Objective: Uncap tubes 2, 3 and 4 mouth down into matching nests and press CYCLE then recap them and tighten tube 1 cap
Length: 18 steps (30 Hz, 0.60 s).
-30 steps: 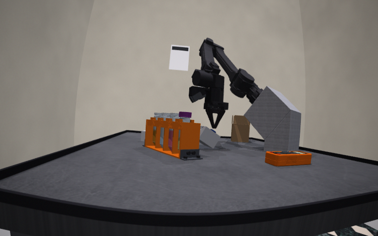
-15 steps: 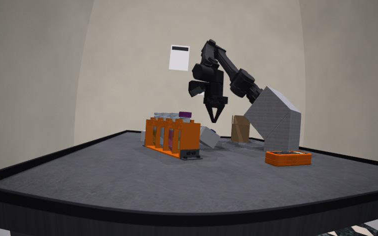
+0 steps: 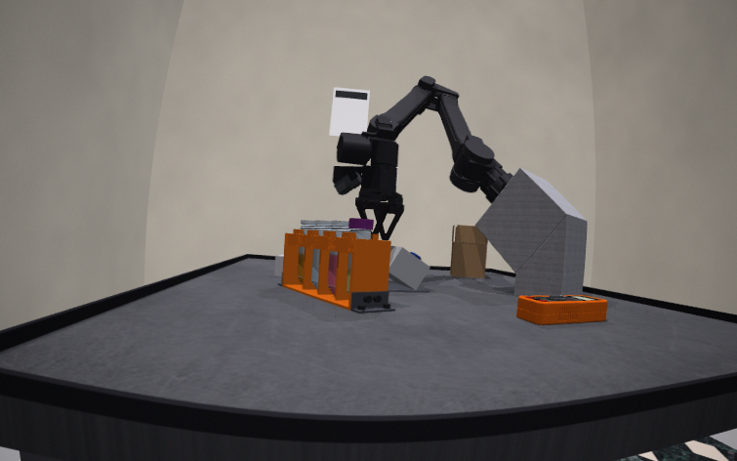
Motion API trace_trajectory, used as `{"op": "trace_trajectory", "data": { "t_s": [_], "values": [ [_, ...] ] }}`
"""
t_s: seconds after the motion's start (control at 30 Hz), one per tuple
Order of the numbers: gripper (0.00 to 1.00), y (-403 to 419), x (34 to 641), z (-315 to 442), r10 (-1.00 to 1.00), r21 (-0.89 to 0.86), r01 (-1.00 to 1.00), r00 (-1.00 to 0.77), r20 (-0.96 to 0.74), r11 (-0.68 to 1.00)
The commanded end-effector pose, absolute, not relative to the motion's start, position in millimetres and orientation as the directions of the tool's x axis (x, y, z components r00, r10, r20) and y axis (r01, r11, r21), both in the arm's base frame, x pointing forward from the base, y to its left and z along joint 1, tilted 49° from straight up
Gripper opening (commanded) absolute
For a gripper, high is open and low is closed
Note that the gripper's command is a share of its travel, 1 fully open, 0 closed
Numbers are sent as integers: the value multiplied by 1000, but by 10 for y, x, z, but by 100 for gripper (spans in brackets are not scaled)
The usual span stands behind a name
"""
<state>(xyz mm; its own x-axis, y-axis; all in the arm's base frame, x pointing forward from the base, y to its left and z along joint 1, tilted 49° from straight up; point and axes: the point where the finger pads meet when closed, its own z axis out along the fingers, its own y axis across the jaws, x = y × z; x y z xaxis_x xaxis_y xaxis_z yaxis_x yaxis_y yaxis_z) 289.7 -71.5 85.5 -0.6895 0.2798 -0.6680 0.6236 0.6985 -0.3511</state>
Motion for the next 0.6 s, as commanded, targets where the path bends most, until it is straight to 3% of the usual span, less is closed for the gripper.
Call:
{"op": "trace_trajectory", "data": {
  "t_s": [0.0, 0.57],
  "values": [
    [100, -797, 3094, 1086, 291, -314, 644, -655, -697, 698],
    [100, -1443, 3718, 1871, 285, -350, 628, -687, -668, 695]
  ]
}}
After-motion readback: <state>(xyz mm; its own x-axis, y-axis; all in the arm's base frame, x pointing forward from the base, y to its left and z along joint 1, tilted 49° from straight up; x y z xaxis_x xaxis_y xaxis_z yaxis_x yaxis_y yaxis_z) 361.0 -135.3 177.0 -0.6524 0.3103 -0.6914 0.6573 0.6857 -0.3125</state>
